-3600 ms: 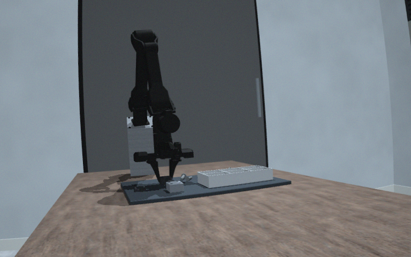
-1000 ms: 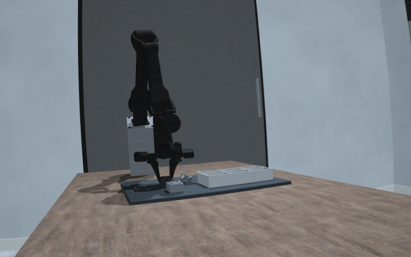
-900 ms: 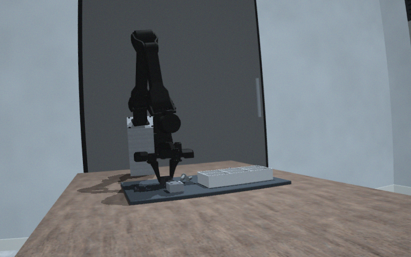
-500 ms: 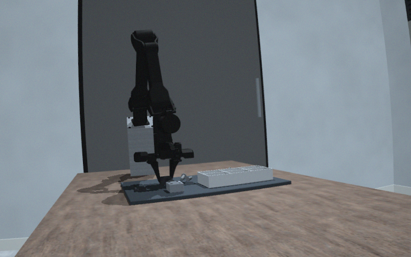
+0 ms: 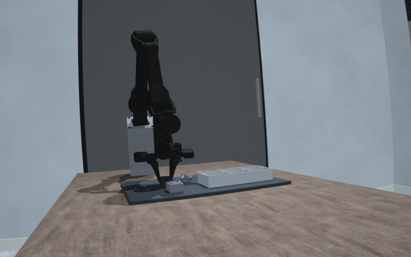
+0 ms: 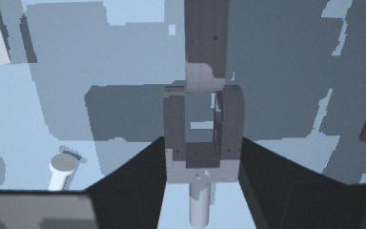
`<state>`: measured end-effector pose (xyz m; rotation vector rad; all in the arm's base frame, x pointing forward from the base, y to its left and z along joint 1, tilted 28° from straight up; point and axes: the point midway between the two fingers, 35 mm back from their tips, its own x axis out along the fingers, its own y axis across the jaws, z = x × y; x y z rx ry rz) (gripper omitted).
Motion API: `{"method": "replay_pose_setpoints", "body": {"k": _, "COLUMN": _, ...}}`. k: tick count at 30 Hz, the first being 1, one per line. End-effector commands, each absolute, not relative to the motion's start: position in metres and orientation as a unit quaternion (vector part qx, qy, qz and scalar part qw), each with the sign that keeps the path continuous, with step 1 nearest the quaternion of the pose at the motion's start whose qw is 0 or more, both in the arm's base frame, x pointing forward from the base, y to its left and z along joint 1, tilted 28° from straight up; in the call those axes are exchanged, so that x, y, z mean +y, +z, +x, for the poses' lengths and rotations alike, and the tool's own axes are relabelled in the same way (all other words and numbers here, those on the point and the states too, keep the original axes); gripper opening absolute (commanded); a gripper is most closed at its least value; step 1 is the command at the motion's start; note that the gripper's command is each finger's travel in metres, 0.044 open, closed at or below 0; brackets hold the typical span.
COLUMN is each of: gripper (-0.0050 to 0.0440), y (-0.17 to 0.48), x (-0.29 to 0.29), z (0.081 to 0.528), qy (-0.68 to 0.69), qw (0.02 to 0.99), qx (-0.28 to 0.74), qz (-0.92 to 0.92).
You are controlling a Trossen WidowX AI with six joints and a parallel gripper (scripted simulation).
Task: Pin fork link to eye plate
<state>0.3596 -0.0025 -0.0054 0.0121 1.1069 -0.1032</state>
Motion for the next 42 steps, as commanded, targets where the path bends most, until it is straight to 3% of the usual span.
{"method": "replay_pose_setpoints", "body": {"k": 1, "gripper": 0.0124, "y": -0.001, "x": -0.003, "z": 0.366, "qy": -0.048, "qw": 0.855, "qx": 0.516, "qz": 0.006}}
{"method": "replay_pose_setpoints", "body": {"k": 18, "gripper": 0.0124, "y": -0.002, "x": -0.003, "z": 0.363, "qy": -0.048, "qw": 0.855, "qx": 0.516, "qz": 0.006}}
{"method": "replay_pose_setpoints", "body": {"k": 25, "gripper": 0.029, "y": -0.002, "x": -0.003, "z": 0.364, "qy": -0.049, "qw": 0.855, "qx": 0.517, "qz": 0.006}}
{"method": "replay_pose_setpoints", "body": {"k": 42, "gripper": 0.029, "y": 0.017, "x": -0.001, "z": 0.353, "qy": -0.046, "qw": 0.855, "qx": 0.517, "qz": 0.002}}
